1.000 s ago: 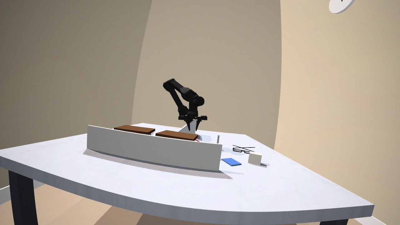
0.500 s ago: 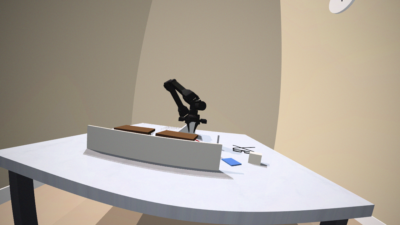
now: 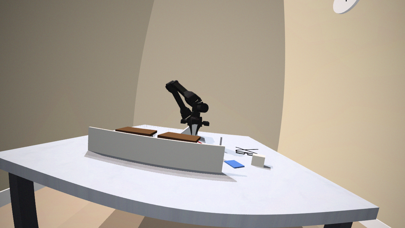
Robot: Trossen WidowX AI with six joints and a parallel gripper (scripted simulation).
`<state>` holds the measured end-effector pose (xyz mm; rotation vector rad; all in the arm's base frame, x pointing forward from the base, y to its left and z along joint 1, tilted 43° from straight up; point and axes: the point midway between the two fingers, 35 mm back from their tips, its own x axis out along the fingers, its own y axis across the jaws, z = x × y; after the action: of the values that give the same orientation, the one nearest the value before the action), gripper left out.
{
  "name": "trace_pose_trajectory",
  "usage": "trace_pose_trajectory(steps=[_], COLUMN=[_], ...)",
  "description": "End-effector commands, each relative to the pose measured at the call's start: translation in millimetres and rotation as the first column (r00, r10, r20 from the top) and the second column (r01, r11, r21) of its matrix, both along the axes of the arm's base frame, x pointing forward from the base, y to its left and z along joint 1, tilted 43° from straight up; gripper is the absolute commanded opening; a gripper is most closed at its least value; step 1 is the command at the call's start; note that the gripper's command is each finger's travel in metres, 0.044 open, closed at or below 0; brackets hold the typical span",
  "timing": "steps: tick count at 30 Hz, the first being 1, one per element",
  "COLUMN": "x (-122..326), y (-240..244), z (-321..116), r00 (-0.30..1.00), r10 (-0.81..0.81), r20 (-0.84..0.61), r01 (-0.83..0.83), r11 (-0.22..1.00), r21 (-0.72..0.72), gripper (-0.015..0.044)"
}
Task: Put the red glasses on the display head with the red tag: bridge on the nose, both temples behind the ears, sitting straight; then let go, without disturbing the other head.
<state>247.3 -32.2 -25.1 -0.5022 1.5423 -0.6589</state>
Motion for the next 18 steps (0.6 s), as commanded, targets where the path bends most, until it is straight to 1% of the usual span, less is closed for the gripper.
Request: trace_pose_trajectory(steps=[1,18], x=[-1.4,-3.1], y=[-5.4,-26.2], z=[-4.7,-23.7], r00=[1.000,1.000], r10=[0.002,0.003], r20=[-0.006,-0.006], r01=[-0.002,-0.003], r11=[1.000,1.000], r21=[-0.003,-0.003], gripper=[0.0120,0.0120])
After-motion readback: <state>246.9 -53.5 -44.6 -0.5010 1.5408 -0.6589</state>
